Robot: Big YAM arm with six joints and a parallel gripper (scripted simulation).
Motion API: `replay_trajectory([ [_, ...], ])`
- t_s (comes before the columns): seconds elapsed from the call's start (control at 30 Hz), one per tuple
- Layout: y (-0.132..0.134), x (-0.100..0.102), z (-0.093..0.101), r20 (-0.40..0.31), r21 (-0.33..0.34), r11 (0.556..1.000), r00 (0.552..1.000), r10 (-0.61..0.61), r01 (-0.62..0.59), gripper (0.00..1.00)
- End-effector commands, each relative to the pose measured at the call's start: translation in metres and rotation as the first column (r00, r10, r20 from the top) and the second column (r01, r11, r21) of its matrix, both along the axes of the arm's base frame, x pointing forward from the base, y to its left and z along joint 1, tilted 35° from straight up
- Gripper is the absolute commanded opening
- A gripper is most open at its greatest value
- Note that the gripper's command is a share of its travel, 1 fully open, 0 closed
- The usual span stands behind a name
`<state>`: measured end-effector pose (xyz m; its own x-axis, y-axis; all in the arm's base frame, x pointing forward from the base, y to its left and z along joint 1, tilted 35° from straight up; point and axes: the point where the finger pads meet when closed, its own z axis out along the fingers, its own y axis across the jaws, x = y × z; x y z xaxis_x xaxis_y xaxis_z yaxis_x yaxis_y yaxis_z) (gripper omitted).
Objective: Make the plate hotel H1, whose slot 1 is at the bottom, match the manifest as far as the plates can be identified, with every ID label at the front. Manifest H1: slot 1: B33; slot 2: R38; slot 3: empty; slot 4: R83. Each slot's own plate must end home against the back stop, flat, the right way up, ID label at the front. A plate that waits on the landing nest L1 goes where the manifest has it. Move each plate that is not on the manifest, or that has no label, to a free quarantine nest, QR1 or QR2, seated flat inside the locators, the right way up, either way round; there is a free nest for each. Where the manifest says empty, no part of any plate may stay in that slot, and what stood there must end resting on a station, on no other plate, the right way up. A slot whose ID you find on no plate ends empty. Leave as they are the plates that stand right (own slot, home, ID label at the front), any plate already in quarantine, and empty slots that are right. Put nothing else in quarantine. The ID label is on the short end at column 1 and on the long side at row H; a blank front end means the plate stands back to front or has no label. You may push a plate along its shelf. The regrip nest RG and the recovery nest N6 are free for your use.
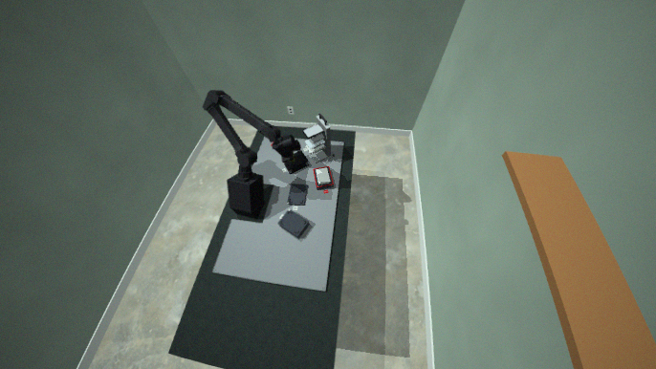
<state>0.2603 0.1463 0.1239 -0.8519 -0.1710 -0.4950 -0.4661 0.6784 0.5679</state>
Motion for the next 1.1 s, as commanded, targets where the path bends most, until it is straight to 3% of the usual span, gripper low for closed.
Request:
replay_trajectory([
  [0.0,-0.004,0.012,0.01,0.064,0.028,0.999,0.997,-0.036,0.034,0.0],
  [0.1,-0.004,0.012,0.004,0.056,0.032,0.999,0.998,-0.034,0.032,0.0],
  [0.23,-0.004,0.012,0.01,0.155,0.054,0.999,0.988,-0.015,0.007,0.0],
  [0.57,-0.004,0.011,0.01,0.303,0.115,0.993,0.953,-0.01,-0.026,0.0],
  [0.67,-0.004,0.017,0.015,0.319,0.123,0.992,0.948,-0.012,-0.029,0.0],
  [0.7,-0.004,0.011,0.008,0.318,0.129,0.991,0.948,-0.013,-0.03,0.0],
  [1.07,-0.005,0.01,0.005,0.449,0.198,0.978,0.893,-0.029,-0.068,0.0],
])
